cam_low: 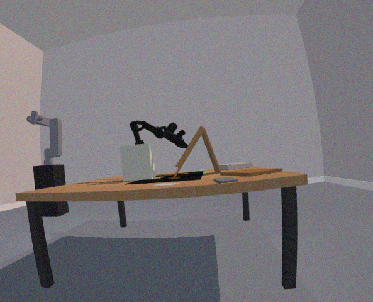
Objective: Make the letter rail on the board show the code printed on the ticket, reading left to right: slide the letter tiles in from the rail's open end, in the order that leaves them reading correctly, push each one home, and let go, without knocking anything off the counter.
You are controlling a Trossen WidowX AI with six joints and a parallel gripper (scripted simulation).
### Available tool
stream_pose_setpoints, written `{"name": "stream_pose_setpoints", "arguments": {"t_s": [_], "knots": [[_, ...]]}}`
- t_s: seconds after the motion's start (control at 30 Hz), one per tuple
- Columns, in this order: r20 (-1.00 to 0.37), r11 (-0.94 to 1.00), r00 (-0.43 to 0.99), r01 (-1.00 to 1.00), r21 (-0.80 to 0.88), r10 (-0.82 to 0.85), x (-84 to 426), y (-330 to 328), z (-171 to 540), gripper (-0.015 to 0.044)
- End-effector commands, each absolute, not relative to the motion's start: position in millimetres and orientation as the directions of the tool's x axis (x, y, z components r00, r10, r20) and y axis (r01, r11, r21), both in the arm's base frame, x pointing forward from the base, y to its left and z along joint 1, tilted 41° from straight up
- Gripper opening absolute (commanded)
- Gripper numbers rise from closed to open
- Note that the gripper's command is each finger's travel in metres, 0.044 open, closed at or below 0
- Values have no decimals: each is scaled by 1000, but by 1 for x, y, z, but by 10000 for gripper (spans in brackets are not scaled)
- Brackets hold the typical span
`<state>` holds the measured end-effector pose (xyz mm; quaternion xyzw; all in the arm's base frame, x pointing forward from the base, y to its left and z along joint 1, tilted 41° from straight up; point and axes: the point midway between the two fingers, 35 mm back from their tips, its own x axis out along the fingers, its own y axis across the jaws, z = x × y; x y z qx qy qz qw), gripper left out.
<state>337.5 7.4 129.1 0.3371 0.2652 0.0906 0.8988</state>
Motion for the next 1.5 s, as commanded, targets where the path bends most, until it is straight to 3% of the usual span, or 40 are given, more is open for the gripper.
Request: {"name": "stream_pose_setpoints", "arguments": {"t_s": [0.0, 1.47], "knots": [[-418, 758, 840, 12, 652, 347, 337, 7, 126, 0], [-419, 758, 839, 12, 652, 346, 337, -12, 109, 0]]}}
